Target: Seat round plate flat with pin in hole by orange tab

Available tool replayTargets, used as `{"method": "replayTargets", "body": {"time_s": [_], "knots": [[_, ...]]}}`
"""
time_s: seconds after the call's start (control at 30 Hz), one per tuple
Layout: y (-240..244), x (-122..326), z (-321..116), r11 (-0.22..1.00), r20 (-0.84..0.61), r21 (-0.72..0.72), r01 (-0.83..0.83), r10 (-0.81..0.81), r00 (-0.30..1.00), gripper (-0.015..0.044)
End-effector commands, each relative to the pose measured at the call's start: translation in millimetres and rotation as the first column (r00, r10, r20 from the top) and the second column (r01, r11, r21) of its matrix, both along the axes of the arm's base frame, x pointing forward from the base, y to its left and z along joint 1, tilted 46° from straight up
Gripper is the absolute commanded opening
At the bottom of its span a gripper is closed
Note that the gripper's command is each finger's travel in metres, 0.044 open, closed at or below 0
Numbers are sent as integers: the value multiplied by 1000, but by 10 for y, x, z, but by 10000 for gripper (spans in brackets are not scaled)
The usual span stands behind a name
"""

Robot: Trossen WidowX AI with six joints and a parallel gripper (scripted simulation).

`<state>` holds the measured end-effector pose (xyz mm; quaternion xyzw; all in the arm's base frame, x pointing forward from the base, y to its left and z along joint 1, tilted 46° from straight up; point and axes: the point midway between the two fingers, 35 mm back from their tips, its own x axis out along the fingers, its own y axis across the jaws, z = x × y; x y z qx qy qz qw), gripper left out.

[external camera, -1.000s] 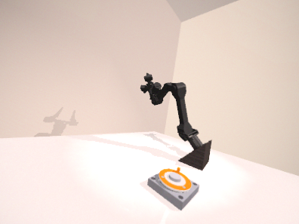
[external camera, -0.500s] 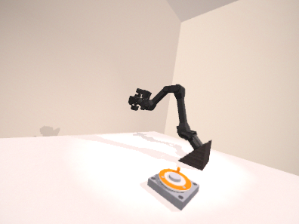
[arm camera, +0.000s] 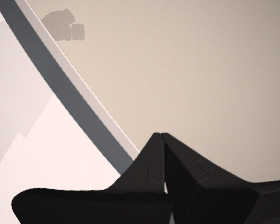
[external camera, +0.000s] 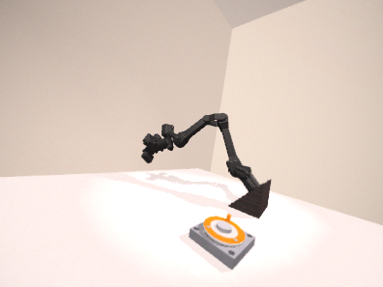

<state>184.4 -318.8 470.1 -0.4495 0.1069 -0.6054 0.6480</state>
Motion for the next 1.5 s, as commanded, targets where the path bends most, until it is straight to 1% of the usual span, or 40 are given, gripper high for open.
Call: {"method": "replayTargets", "body": {"time_s": [0.0, 0.1, 0.2, 0.27, 0.33, 0.47, 0.53, 0.63, 0.7, 0.8, 0.9, 1.0, 1.07, 1.1, 1.17, 1.27, 1.37, 1.47], "knots": [[67, 477, -320, 982, 19, 131, -139, 138, 990, 0], [289, 991, -631, 928, 38, 245, -282, 282, 959, 0], [478, 1349, -971, 857, 64, 371, -358, 361, 930, 0], [558, 1462, -1097, 828, 72, 415, -377, 383, 921, 0], [798, 1721, -1410, 748, 91, 520, -413, 432, 897, 0], [1228, 2023, -1884, 618, 106, 661, -426, 485, 868, 0], [1346, 2078, -1971, 588, 111, 687, -427, 496, 861, 0], [1789, 2216, -2433, 474, 94, 795, -379, 520, 849, 0], [2033, 2242, -2670, 421, 75, 841, -338, 528, 846, 0], [2283, 2230, -2925, 373, 44, 884, -283, 534, 844, 0], [2722, 2112, -3369, 312, -37, 937, -159, 538, 842, 0], [3072, 1920, -3707, 291, -128, 956, -41, 537, 834, 0], [3163, 1853, -3794, 291, -157, 957, -7, 535, 830, 0], [3270, 1763, -3894, 294, -193, 955, 34, 533, 824, 0], [3504, 1514, -4109, 319, -289, 939, 131, 521, 804, 0], [3756, 1116, -4330, 394, -428, 886, 246, 487, 762, 0], [3837, 939, -4397, 436, -482, 854, 283, 461, 745, 0], [3954, 604, -4466, 540, -583, 774, 330, 407, 703, 0]]}}
